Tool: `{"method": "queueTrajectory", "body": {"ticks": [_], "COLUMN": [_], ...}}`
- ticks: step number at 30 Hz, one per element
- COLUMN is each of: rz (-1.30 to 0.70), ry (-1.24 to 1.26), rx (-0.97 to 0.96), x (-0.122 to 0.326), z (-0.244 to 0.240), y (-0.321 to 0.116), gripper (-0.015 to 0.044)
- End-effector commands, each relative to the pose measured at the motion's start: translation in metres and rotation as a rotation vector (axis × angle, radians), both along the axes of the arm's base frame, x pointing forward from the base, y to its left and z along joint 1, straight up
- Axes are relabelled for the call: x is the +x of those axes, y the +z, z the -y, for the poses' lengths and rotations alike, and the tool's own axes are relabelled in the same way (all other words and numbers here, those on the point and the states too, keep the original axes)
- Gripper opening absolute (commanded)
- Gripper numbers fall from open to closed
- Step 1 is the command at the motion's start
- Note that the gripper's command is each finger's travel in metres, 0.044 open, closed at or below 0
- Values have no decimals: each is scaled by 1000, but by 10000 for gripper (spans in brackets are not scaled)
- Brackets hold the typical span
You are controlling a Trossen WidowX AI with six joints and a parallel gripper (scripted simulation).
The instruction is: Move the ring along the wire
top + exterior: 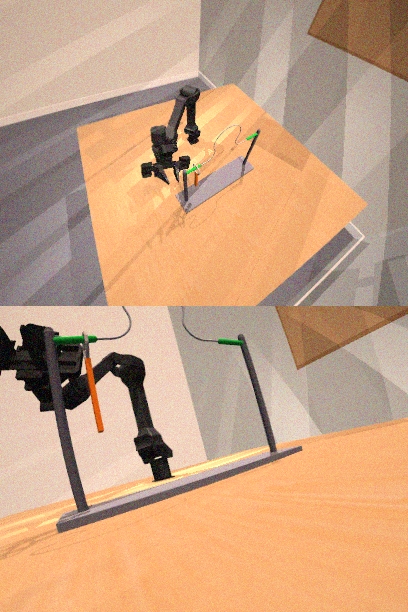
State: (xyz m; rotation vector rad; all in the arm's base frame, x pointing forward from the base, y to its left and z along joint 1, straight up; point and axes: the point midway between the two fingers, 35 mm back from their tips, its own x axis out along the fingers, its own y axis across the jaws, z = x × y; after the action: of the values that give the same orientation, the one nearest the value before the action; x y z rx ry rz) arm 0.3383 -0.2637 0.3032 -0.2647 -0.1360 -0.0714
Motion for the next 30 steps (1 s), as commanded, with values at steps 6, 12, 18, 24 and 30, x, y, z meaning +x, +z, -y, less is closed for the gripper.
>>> {"method": "queueTrajectory", "body": {"ticks": [6, 12, 18, 24, 30], "rz": [-94, -142, -171, -176, -173], "ry": [62, 123, 187, 202, 193], "rx": [23, 66, 118, 132, 156], "x": [-39, -69, -102, -110, -97], "z": [-9, -35, -75, -86, -85], "y": [-106, -165, -207, -214, -203], "gripper": [160, 160, 160, 160, 160]}}
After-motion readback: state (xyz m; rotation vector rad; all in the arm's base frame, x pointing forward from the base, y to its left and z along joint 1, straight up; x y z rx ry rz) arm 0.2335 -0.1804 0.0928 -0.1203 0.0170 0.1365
